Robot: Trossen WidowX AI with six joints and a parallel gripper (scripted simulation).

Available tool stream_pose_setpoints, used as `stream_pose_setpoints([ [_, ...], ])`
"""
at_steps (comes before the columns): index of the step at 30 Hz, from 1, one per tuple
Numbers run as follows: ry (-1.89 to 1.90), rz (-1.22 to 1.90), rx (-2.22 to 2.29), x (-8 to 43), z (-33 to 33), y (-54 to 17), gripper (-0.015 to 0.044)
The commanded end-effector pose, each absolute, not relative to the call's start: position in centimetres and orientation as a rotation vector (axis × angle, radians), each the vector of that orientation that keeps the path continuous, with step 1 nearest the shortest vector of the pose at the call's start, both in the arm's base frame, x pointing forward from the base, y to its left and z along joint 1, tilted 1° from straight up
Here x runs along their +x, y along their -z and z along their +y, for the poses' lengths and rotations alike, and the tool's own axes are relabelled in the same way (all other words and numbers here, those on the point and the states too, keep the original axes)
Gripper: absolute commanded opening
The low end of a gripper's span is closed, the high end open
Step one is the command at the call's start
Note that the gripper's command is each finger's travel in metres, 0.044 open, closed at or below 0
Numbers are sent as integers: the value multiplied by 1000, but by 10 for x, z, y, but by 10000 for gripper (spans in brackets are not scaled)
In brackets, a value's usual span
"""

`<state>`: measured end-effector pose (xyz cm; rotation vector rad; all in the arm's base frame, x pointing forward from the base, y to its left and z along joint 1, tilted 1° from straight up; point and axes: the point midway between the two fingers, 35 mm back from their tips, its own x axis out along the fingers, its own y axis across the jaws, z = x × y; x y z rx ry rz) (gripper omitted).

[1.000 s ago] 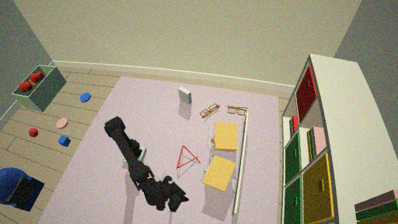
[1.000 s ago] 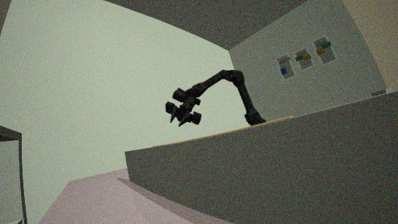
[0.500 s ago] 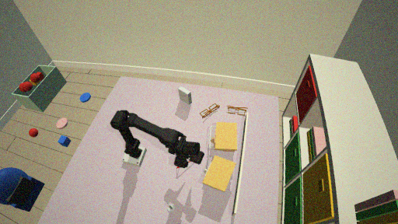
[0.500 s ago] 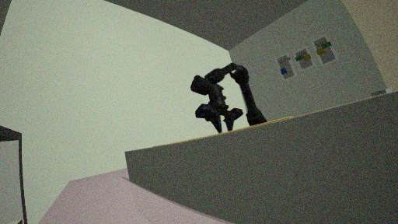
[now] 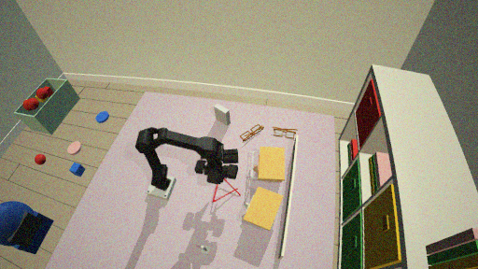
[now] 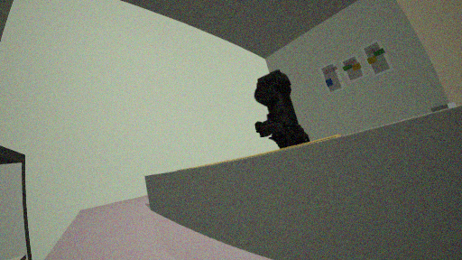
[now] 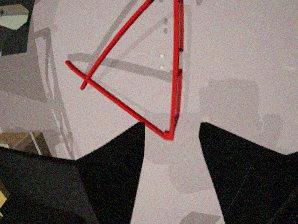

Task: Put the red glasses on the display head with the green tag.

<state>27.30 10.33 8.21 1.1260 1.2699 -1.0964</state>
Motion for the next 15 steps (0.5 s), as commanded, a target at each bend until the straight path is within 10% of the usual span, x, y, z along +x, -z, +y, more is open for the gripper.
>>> stream_pose_setpoints([
  [1, 1106, 1267, 1113, 271, 103, -81, 120],
  [15, 1106, 1267, 1113, 271, 103, -76, 120],
])
